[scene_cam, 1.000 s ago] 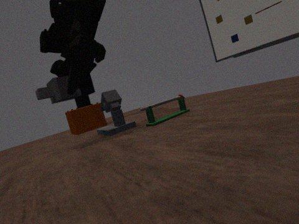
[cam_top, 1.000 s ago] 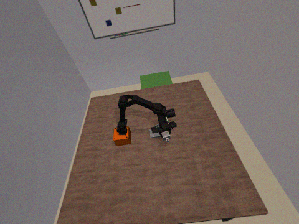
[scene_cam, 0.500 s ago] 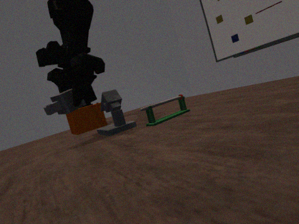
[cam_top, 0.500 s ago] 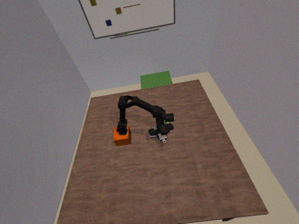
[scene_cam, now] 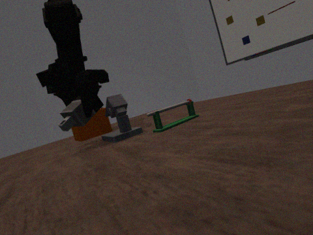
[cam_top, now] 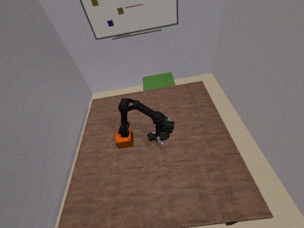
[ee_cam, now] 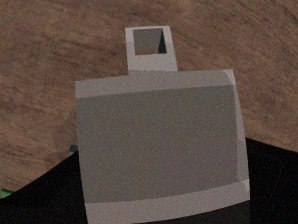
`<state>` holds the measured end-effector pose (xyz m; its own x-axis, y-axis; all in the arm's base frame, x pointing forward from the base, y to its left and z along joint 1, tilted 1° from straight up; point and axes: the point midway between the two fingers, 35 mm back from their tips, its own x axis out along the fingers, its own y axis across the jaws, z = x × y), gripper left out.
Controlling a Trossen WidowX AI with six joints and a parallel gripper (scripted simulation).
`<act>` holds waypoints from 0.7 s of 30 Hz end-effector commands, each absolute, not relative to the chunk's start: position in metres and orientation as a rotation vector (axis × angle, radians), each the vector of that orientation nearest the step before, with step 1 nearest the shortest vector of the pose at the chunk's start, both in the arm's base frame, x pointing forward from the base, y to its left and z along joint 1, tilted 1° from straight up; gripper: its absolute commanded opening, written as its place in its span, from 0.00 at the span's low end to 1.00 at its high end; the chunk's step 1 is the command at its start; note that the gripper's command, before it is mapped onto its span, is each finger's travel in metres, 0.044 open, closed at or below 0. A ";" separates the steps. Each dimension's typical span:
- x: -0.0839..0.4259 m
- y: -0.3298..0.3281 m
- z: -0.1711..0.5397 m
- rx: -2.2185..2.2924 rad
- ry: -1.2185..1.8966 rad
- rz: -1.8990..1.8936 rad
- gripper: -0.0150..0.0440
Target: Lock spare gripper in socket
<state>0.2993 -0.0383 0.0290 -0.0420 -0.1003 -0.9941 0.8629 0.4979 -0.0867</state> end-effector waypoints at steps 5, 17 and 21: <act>0.280 -0.032 0.028 0.795 1.524 -0.790 0.25; 0.253 -0.018 0.030 0.922 1.692 -0.582 0.25; 0.245 -0.013 0.033 0.978 1.733 -0.505 0.25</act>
<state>0.2503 -0.0173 0.0277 -0.1392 0.3102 -0.9404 0.8105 0.5813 0.0718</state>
